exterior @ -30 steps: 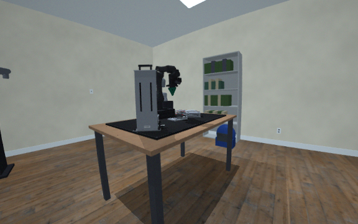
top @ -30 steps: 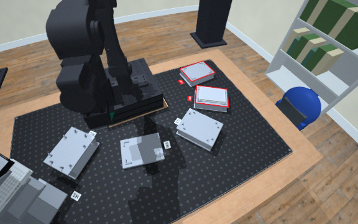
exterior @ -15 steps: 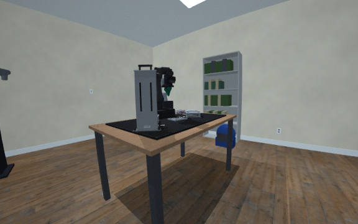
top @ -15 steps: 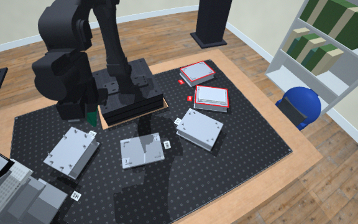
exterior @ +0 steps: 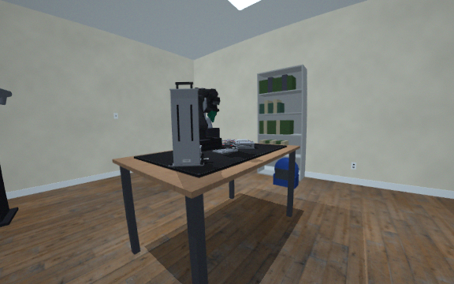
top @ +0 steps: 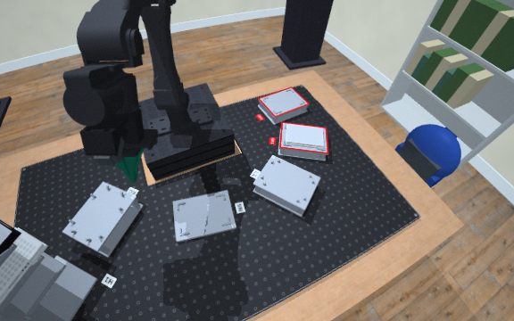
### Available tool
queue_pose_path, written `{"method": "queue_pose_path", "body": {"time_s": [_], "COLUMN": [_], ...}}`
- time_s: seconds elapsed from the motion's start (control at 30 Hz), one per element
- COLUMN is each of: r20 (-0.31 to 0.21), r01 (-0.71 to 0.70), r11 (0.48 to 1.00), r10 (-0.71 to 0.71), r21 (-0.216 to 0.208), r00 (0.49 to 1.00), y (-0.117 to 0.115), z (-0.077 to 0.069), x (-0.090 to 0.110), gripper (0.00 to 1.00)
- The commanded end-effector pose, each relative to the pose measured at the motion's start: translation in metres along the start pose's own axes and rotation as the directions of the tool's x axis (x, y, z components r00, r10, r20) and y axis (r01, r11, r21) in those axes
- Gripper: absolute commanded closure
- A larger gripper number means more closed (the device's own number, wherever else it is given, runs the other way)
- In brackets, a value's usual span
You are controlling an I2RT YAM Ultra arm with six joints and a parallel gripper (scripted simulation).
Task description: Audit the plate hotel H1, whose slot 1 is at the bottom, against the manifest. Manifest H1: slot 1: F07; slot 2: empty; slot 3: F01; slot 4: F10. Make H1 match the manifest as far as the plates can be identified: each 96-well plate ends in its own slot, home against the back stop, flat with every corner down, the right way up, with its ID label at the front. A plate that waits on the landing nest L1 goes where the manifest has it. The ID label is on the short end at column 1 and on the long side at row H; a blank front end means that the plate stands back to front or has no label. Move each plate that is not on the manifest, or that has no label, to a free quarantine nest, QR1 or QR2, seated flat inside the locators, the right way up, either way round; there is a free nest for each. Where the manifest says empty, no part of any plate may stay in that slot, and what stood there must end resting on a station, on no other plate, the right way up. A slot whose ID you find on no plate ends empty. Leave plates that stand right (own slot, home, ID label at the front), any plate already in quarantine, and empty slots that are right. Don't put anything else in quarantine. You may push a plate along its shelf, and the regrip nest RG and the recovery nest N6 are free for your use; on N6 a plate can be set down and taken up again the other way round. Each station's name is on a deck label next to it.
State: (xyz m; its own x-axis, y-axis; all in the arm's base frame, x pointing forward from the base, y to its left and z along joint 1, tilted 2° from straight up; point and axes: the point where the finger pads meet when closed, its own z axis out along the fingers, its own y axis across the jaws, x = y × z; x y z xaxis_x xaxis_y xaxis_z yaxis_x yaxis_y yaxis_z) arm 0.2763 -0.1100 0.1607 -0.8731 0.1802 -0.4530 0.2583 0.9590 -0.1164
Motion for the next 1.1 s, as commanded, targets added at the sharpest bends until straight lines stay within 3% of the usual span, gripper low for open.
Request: {"method": "queue_pose_path", "body": {"time_s": [0.0, 0.5, 0.57, 1.07], "r20": [0.086, 0.28, 0.28, 0.467], "r01": [-0.043, -0.195, -0.195, -0.349], "r11": [0.999, 0.978, 0.978, 0.932], "r10": [0.041, 0.167, 0.167, 0.267], "r21": [0.022, 0.076, 0.076, 0.097], "r00": [0.995, 0.945, 0.945, 0.843], "y": [-0.0051, -0.0051, -0.0051, -0.005], "z": [-0.0068, -0.007, -0.007, -0.0072], "x": [-0.0183, -0.0184, -0.0184, -0.0183], "gripper": [1.0, 1.0, 1.0, 1.0]}}
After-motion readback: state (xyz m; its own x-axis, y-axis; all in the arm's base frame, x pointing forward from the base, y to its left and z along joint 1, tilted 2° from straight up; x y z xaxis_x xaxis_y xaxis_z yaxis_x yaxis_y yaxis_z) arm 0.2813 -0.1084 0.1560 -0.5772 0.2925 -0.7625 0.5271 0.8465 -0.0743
